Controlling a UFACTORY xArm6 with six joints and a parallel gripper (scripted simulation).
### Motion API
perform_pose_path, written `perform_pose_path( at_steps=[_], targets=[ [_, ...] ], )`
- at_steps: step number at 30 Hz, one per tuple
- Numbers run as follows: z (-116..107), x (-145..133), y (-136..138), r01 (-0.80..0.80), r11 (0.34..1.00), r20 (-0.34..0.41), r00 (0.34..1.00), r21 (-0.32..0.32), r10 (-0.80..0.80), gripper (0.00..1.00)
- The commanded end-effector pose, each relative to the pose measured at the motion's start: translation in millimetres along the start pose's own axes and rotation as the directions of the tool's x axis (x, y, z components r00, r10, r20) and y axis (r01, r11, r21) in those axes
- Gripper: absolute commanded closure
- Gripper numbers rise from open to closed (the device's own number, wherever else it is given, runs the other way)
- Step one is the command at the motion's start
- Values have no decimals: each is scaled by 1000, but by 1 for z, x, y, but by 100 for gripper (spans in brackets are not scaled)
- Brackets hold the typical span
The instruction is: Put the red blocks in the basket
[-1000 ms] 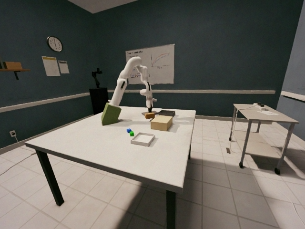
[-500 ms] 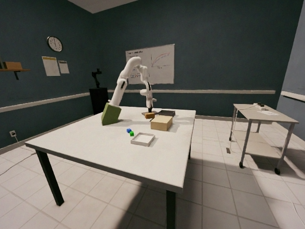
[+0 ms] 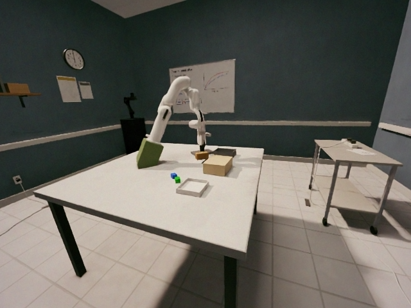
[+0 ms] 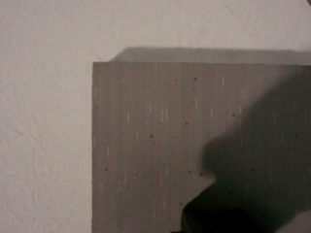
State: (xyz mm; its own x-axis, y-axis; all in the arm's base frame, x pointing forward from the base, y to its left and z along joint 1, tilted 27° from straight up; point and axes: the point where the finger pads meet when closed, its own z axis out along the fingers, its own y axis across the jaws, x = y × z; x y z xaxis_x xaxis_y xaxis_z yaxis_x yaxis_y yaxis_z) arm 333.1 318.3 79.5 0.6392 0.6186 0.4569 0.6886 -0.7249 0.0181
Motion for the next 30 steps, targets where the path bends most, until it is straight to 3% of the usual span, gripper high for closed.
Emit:
perform_pose_path(
  at_steps=[1,20,21,30],
  targets=[
    [-1,1,0,0,1000,-3,1000,0,0,100],
    [-1,1,0,0,1000,-3,1000,0,0,100],
    [-1,1,0,0,1000,-3,1000,0,0,72],
    [-1,1,0,0,1000,-3,1000,0,0,72]
  ],
)
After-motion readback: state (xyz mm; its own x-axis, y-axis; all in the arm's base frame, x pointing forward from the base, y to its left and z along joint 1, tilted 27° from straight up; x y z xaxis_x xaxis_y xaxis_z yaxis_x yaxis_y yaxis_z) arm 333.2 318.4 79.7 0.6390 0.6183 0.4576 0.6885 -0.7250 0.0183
